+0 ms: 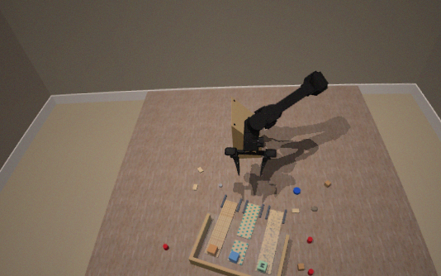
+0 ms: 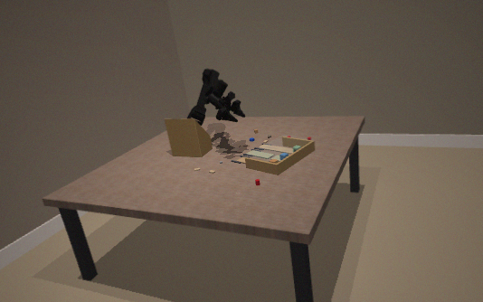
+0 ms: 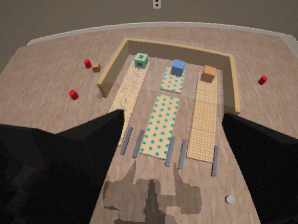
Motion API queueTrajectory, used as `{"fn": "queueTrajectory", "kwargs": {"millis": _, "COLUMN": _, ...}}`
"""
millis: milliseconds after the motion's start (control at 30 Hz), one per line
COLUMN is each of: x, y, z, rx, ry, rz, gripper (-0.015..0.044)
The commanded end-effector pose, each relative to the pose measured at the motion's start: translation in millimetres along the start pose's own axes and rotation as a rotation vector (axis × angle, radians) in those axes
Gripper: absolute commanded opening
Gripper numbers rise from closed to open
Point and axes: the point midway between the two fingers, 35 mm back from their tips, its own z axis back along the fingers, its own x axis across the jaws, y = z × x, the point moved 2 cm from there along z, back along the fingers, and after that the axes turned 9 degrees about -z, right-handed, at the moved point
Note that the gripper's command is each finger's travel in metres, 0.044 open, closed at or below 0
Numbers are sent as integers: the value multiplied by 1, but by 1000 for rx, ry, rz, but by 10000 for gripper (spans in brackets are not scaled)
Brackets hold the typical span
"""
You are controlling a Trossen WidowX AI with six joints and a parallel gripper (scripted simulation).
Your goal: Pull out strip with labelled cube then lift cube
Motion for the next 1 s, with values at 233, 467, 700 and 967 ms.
{"fn": "queueTrajectory", "kwargs": {"millis": 233, "x": 26, "y": -11, "z": -68, "rx": 344, "ry": 51, "rz": -96, "gripper": 111}}
{"fn": "queueTrajectory", "kwargs": {"millis": 467, "x": 62, "y": 5, "z": -112, "rx": 619, "ry": 126, "rz": -141, "gripper": 0}}
{"fn": "queueTrajectory", "kwargs": {"millis": 700, "x": 96, "y": 28, "z": -133, "rx": 831, "ry": 199, "rz": -164, "gripper": 0}}
{"fn": "queueTrajectory", "kwargs": {"millis": 967, "x": 111, "y": 39, "z": -138, "rx": 911, "ry": 230, "rz": -171, "gripper": 0}}
